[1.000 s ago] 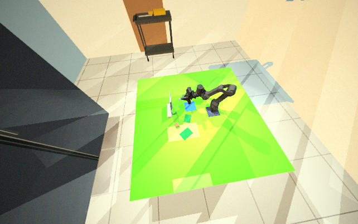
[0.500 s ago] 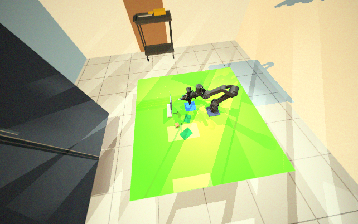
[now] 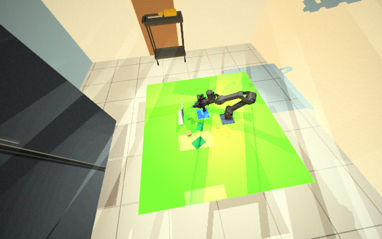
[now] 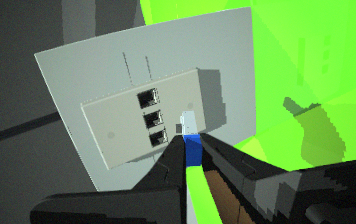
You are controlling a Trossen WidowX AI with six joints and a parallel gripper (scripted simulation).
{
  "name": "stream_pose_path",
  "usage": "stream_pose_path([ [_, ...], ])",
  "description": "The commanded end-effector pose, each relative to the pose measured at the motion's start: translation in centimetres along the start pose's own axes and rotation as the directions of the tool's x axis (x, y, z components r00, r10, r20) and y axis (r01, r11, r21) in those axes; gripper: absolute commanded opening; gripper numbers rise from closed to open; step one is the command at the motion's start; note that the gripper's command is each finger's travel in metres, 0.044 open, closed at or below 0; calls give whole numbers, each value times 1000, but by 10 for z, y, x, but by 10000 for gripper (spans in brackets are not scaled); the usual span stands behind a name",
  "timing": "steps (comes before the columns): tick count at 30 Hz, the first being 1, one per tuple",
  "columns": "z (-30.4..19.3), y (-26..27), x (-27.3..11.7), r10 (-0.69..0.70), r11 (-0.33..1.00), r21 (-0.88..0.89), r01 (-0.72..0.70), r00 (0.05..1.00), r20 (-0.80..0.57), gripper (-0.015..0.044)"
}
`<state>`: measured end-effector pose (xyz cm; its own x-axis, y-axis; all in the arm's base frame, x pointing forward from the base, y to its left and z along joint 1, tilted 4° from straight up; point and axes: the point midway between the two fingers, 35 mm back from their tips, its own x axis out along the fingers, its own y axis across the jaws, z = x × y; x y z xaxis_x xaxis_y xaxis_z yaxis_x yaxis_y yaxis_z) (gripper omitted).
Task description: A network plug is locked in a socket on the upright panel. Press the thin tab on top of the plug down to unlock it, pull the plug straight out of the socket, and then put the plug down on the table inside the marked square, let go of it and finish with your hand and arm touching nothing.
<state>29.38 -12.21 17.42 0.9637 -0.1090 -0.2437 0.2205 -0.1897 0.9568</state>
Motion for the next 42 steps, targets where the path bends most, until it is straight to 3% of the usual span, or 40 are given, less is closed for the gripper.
stream_pose_path([
  [1, 2, -4, -2, -47, 999, 12, 46, 998, 35, 0],
  [17, 9, -36, -19, -292, 956, 89, 281, 942, 167, 0],
  [35, 10, -68, -61, -544, 838, 146, 525, 788, 288, 0],
  [42, 10, -73, -64, -562, 826, 150, 544, 772, 296, 0],
])
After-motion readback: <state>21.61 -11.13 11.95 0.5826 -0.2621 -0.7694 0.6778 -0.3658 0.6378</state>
